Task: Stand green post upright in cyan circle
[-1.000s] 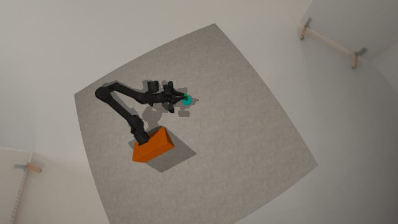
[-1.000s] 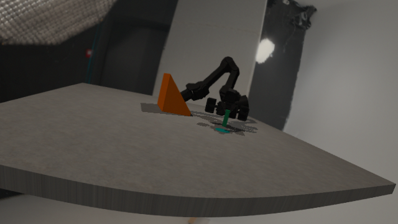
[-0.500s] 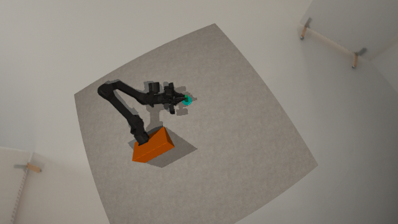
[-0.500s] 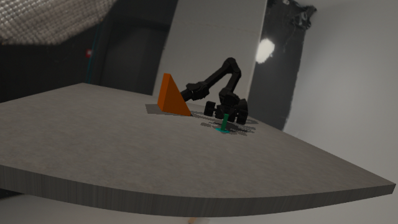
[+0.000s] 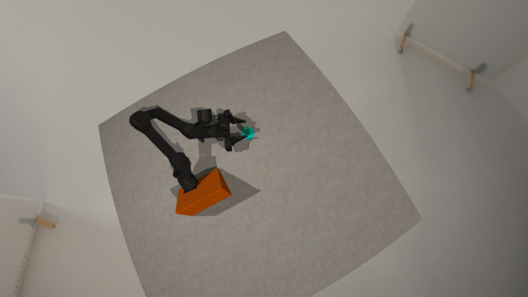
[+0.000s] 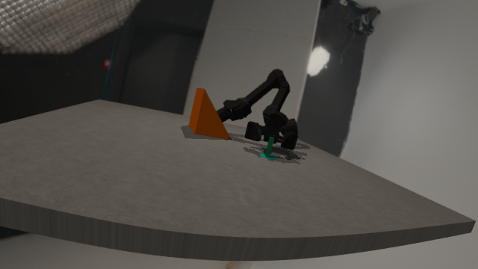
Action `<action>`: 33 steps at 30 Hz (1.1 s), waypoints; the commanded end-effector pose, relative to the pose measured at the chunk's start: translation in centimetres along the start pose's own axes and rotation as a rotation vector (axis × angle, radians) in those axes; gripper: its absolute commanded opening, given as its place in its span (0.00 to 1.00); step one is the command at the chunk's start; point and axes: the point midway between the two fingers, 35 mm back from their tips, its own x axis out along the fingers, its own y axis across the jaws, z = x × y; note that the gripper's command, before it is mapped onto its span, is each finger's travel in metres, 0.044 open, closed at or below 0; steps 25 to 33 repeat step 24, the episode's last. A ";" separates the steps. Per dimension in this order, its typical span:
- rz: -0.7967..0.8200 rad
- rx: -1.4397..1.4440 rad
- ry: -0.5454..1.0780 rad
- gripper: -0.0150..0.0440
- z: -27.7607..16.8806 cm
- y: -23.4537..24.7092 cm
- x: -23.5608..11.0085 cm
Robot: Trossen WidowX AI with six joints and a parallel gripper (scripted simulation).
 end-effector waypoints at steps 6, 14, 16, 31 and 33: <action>-0.005 0.011 -0.005 0.93 4.0 0.2 0.0; 0.001 0.009 -0.015 0.93 8.7 0.0 -0.9; 0.001 0.009 -0.016 0.93 9.1 0.0 -1.1; -0.085 -0.125 0.126 0.93 8.7 -0.3 0.5; -0.085 -0.125 0.126 0.93 8.7 -0.3 0.5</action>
